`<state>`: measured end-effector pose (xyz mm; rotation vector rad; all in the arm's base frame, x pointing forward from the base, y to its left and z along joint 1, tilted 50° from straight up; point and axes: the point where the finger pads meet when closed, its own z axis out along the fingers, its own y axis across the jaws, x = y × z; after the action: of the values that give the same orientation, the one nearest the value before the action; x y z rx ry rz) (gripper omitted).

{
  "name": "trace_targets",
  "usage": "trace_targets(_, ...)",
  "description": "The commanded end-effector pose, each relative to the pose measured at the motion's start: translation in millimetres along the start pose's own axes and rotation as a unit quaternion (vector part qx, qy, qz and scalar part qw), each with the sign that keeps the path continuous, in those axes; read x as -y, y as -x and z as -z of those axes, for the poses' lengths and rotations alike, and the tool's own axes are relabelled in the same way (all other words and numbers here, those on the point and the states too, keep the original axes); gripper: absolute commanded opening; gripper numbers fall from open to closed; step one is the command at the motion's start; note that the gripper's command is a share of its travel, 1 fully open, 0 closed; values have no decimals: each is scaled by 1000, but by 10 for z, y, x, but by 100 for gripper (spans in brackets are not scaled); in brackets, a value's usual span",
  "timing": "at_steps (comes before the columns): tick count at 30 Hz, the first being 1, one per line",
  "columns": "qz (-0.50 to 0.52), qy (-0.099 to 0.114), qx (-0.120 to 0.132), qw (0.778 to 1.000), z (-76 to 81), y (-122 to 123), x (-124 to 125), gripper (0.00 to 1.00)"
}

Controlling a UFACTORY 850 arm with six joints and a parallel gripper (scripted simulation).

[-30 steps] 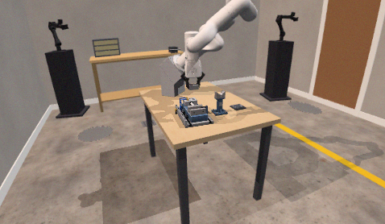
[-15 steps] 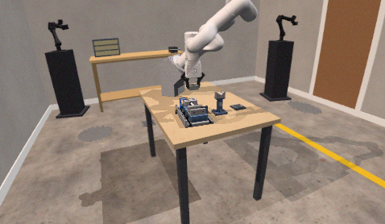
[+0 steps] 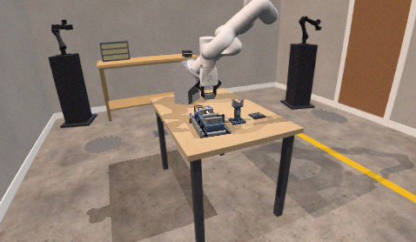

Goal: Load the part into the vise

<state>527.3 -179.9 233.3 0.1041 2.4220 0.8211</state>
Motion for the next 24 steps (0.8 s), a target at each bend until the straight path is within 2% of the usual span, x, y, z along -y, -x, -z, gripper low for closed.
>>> trace_targets(1, 0, 0, 1, 1000, -43, 6, 2, 0)
trace_targets(24, 0, 0, 1, 1000, -430, 11, 4, 0)
